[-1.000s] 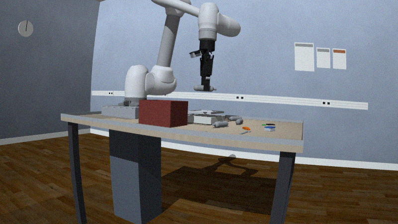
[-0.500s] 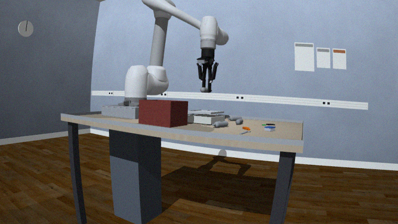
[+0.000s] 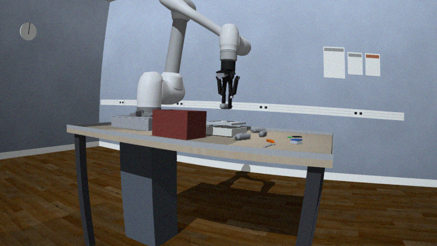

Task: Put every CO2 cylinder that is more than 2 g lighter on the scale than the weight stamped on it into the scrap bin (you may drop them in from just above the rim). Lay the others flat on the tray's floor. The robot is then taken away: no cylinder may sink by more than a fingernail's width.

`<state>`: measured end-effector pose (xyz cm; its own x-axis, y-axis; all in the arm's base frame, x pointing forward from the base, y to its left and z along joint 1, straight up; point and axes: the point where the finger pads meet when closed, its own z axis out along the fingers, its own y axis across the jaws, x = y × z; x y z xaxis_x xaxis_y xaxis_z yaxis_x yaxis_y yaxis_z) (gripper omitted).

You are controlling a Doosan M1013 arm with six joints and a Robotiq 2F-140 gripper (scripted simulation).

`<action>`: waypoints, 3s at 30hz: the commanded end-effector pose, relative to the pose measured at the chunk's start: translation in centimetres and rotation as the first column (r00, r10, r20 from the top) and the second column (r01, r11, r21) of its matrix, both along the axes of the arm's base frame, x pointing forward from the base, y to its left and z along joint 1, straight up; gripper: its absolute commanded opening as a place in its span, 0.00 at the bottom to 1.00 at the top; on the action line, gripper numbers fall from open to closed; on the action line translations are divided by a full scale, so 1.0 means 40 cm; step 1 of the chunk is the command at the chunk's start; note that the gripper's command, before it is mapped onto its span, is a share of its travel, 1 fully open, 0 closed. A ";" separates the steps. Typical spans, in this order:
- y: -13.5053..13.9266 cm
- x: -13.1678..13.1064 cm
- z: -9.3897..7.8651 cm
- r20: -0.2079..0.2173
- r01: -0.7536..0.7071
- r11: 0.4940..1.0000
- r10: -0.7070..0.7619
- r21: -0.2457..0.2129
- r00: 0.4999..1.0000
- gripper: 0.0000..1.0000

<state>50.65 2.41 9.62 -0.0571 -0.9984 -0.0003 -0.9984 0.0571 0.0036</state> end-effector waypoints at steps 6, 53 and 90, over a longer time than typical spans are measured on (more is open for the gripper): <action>0.000 0.002 -0.080 0.001 0.000 1.000 0.000 0.000 1.000 0.10; 0.000 0.002 -0.166 0.001 0.000 1.000 0.000 0.000 1.000 0.39; 0.000 0.003 0.052 0.001 0.000 1.000 0.000 0.000 1.000 0.39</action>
